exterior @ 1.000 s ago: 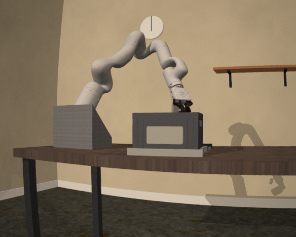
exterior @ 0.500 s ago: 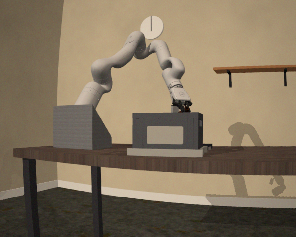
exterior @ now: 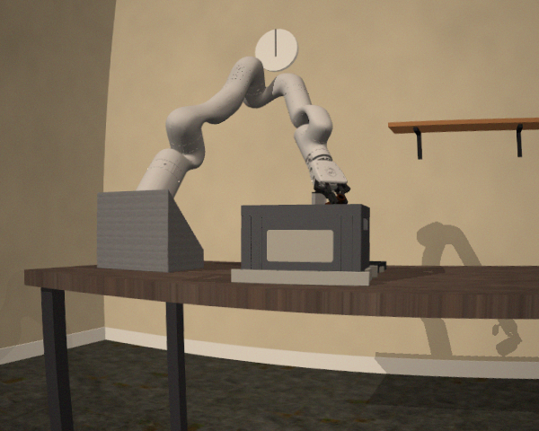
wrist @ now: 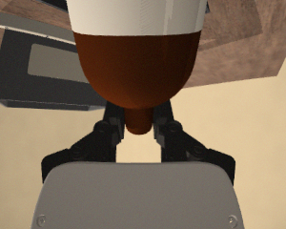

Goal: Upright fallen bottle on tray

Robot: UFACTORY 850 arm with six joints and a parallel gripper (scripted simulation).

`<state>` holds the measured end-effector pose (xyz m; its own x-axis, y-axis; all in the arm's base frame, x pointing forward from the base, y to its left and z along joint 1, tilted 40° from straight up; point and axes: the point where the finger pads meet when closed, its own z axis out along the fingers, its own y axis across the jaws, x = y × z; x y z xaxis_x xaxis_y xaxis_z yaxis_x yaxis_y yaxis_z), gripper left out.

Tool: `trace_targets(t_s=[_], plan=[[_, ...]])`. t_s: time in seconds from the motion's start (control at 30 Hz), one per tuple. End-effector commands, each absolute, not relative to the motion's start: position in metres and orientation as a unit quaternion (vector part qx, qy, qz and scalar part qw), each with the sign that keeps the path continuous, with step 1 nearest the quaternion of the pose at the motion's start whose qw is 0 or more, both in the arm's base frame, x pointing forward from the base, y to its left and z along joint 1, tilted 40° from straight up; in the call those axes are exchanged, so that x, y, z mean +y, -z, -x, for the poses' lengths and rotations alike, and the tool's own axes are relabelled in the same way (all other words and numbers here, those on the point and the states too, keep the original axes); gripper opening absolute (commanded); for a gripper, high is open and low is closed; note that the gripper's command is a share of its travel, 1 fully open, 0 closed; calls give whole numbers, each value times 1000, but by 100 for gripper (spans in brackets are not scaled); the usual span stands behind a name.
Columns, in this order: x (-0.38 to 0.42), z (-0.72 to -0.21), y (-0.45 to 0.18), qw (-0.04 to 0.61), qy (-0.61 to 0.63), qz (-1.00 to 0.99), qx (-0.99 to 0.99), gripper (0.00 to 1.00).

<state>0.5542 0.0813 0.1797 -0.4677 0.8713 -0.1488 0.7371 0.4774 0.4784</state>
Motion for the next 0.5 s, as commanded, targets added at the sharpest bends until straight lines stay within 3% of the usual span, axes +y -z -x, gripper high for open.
trace_targets(t_s=[0.0, 0.47], plan=[[84, -556, -181, 199, -177, -480, 836, 0], [87, -559, -183, 233, -168, -485, 826, 0]])
